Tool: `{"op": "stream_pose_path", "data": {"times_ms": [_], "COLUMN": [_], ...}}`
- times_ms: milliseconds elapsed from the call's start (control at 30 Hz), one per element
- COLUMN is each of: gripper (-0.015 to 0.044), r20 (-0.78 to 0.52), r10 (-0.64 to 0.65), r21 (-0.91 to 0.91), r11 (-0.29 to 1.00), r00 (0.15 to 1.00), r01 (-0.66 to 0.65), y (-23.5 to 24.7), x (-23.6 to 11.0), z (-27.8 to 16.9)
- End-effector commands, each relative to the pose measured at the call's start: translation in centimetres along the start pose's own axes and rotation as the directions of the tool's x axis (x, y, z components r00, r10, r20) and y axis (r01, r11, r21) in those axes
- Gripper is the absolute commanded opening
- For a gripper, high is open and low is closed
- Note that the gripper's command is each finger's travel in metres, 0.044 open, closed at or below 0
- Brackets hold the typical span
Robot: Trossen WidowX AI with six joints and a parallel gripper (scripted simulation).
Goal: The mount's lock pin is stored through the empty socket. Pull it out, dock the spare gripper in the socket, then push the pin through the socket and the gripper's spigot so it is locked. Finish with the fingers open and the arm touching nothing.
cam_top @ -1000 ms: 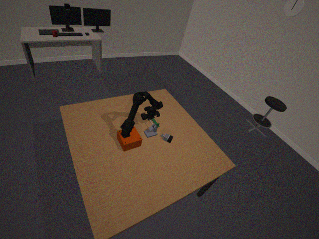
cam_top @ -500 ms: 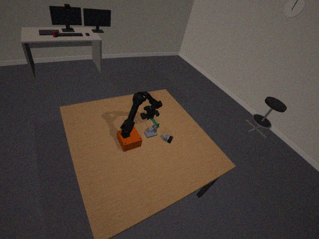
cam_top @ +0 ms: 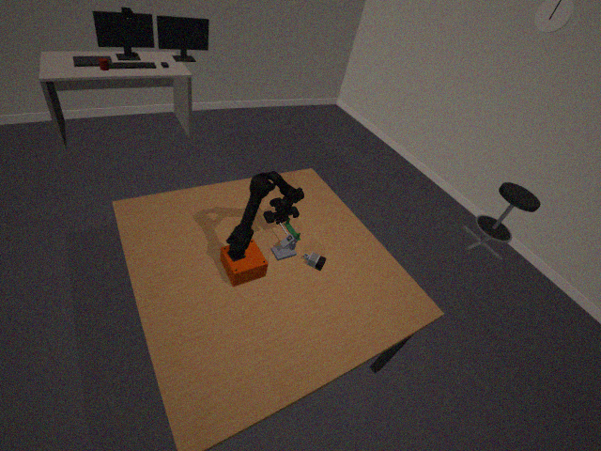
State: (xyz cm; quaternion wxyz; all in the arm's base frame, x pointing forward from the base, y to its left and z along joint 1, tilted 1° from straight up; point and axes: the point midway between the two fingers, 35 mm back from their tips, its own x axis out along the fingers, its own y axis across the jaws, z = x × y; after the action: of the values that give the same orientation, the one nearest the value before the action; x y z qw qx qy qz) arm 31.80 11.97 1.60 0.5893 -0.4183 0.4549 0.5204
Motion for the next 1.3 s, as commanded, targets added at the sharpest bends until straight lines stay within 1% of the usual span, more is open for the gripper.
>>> {"op": "stream_pose_path", "data": {"times_ms": [0,800,1267], "gripper": [0.0000,0.0000,0.0000], "r20": [-0.004,-0.007,-0.013], "r10": [-0.002,0.006,0.027], "r21": [0.004,0.004,0.005], "r11": [1.000,1.000,1.000], "r00": [1.000,1.000,1.000], "r01": [0.002,-0.006,-0.027], "y": [-0.1,-0.1,0.4], "x": [-0.1,-0.3,-2.4], "z": [0.4,2.4,2.6]}}
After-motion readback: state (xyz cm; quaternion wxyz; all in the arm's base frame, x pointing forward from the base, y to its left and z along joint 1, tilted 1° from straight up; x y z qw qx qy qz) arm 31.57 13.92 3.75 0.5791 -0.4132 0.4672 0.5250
